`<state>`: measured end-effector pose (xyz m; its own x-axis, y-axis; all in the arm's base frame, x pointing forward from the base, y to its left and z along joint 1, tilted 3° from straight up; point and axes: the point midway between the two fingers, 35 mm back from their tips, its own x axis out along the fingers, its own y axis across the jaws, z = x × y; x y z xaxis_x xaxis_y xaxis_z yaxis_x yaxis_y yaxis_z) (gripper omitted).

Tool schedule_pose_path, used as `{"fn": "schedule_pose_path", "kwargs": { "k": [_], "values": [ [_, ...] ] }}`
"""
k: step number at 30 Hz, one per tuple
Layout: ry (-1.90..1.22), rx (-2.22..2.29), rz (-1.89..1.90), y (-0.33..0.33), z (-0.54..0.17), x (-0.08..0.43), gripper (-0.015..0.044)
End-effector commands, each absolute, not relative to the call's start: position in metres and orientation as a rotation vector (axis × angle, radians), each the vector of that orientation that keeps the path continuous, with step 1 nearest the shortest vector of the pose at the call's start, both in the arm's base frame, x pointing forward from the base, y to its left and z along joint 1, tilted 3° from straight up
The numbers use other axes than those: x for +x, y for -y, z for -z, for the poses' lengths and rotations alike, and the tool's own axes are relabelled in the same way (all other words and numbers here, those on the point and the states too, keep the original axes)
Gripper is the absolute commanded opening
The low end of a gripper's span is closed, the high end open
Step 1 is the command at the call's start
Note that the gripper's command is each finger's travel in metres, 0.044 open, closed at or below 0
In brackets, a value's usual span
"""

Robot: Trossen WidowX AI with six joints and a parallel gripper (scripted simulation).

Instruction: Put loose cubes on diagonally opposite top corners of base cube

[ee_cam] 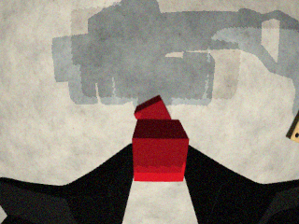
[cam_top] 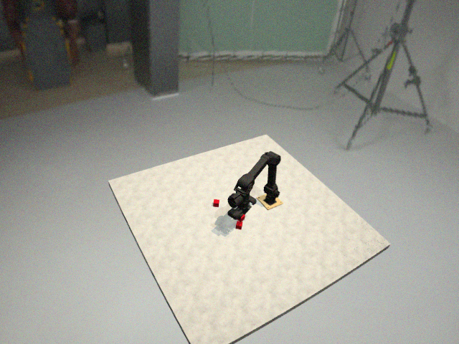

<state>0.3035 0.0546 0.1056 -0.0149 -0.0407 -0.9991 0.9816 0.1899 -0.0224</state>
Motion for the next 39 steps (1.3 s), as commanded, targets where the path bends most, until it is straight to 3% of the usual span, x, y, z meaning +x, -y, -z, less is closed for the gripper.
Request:
{"fn": "schedule_pose_path", "kwargs": {
  "k": [1,39],
  "values": [
    [-1.231,1.116,1.175,-0.061,-0.103,0.305,0.0105],
    [-1.128,1.268,1.325,-0.071,-0.071,0.307,0.0105]
  ]
}}
